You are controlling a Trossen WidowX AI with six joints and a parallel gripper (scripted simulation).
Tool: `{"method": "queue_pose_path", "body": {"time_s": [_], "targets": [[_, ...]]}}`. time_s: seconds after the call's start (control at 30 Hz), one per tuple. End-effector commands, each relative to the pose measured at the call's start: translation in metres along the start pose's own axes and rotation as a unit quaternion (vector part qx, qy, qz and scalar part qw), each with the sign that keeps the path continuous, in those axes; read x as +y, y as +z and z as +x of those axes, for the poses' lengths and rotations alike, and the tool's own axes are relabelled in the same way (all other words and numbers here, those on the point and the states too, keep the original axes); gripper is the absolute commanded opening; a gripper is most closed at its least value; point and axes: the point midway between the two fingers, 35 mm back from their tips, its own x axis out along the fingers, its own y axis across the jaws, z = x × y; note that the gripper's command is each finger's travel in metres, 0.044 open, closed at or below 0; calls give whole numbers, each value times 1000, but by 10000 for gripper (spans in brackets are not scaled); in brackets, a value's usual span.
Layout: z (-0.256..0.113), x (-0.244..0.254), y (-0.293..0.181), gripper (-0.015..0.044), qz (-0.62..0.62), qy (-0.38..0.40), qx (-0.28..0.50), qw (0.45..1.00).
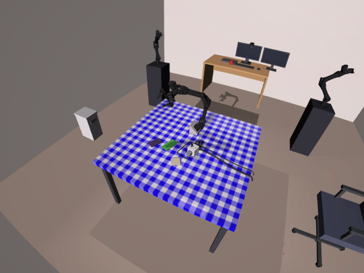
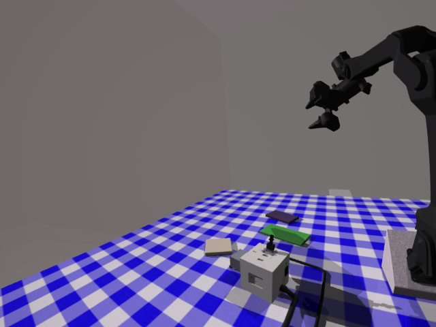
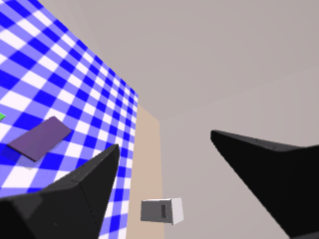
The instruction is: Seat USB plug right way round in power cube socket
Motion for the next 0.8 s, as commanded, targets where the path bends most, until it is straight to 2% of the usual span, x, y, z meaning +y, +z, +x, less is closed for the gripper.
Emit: {"method": "queue_pose_path", "body": {"time_s": [0.0,0.13,0.27,0.53,0.6,0.77], "targets": [[26,49,48,440,-39,85,0,996],[46,121,103,440,-93,196,-2,976],[47,199,150,440,-153,308,-2,939],[-2,346,205,440,-277,516,5,811],[-14,365,208,440,-294,544,6,786],[-16,367,208,440,-296,548,6,782]]}}
